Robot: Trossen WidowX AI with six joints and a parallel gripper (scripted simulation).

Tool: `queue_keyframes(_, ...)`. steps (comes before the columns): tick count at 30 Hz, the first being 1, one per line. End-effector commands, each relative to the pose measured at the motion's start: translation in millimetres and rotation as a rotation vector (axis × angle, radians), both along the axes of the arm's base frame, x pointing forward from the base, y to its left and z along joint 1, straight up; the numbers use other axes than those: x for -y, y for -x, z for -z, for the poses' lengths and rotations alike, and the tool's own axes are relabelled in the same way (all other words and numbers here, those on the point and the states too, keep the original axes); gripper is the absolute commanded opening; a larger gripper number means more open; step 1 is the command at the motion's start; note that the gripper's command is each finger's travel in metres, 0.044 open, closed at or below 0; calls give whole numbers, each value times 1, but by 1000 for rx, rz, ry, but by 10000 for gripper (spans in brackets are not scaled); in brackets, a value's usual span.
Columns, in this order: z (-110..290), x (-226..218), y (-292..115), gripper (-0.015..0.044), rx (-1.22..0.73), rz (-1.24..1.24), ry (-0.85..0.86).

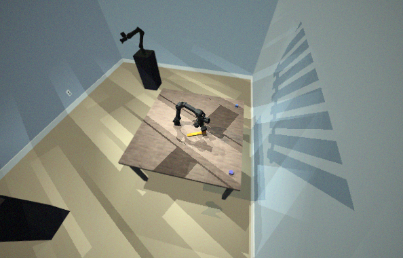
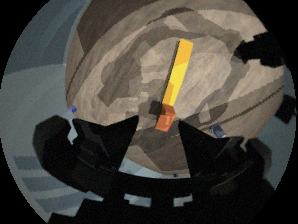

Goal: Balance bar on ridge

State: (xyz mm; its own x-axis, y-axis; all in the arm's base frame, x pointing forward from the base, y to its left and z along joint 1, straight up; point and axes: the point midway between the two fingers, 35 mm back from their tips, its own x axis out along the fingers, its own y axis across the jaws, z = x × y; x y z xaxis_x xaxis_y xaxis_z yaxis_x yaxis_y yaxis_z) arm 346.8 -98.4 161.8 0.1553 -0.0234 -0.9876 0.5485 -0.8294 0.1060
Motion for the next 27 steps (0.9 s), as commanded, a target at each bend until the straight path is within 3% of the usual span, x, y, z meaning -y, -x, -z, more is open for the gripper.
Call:
queue_keyframes(1,-8,1,38,315,-89,118,-20)
queue_keyframes(12,-4,2,49,315,-121,157,-27)
queue_keyframes(27,86,3,48,315,-121,157,-28)
